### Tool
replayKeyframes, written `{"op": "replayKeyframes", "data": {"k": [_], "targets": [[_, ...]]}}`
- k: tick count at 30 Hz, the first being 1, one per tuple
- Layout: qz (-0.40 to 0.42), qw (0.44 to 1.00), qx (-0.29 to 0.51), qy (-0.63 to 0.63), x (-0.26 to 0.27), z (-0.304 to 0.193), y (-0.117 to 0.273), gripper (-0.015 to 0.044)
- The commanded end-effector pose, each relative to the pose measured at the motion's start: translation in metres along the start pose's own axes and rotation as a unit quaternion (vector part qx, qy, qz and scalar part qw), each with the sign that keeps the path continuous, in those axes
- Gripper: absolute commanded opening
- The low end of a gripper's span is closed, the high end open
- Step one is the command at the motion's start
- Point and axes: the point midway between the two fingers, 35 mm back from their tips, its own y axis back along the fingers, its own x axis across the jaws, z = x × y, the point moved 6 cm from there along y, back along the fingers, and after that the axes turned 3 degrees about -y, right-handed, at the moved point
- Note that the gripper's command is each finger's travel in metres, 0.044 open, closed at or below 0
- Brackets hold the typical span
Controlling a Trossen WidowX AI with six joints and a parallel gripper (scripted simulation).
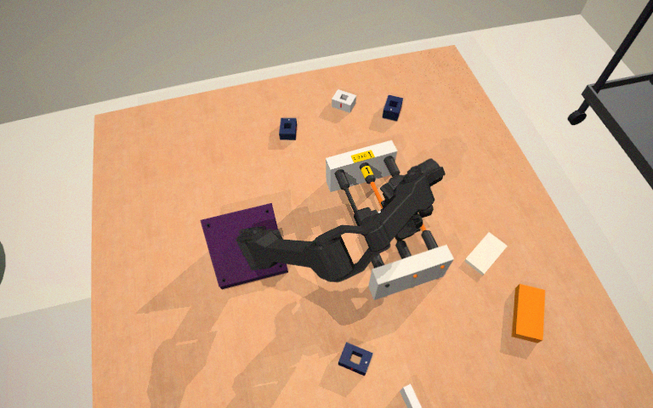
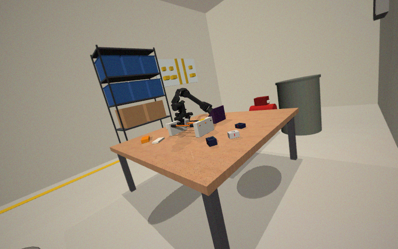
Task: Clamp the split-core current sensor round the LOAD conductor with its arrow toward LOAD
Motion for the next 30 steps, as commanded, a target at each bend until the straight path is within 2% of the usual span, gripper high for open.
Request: {"op": "replayKeyframes", "data": {"k": [1,23,30], "targets": [[0.006,1.000,0.002,-0.002,0.0019,-0.0010,0.0038,0.0000],[0.000,1.000,0.000,0.000,0.0000,0.0000,0.0000,0.0000],[0.000,1.000,0.000,0.000,0.0000,0.0000,0.0000,0.0184]]}}
